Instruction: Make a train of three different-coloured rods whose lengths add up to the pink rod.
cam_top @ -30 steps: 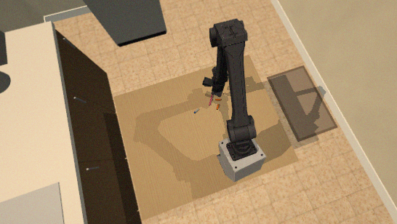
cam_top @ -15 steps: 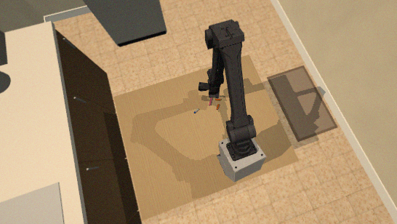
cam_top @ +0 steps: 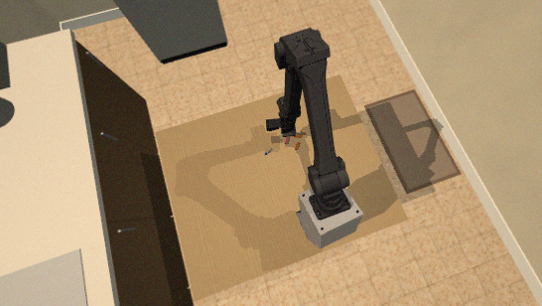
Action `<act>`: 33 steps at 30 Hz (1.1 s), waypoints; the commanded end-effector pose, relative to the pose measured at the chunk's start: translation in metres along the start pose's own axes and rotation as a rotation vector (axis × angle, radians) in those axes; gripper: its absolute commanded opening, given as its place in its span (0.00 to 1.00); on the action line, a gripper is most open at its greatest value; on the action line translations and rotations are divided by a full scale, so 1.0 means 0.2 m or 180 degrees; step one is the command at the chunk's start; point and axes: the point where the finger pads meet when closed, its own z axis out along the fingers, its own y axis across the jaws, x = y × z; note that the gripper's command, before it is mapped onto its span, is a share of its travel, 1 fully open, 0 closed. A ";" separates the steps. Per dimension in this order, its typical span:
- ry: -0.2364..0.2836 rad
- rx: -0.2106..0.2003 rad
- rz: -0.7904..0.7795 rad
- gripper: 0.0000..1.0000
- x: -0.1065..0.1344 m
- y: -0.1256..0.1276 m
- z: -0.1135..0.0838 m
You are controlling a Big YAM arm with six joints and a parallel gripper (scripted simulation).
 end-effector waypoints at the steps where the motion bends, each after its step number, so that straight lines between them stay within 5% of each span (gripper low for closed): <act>1: -0.0049 0.0102 -0.0183 0.04 -0.05 -0.05 -0.03; 2: -0.0031 0.0108 -0.0141 0.04 -0.02 -0.06 -0.03; 3: -0.0039 0.0126 -0.0544 0.04 -0.11 -0.02 -0.05; 17: -0.0032 0.0125 -0.0858 0.04 -0.15 0.00 -0.04; 18: -0.0032 0.0130 -0.1197 0.04 -0.21 0.04 -0.06; 33: -0.0025 0.0140 -0.1891 0.04 -0.32 0.12 -0.06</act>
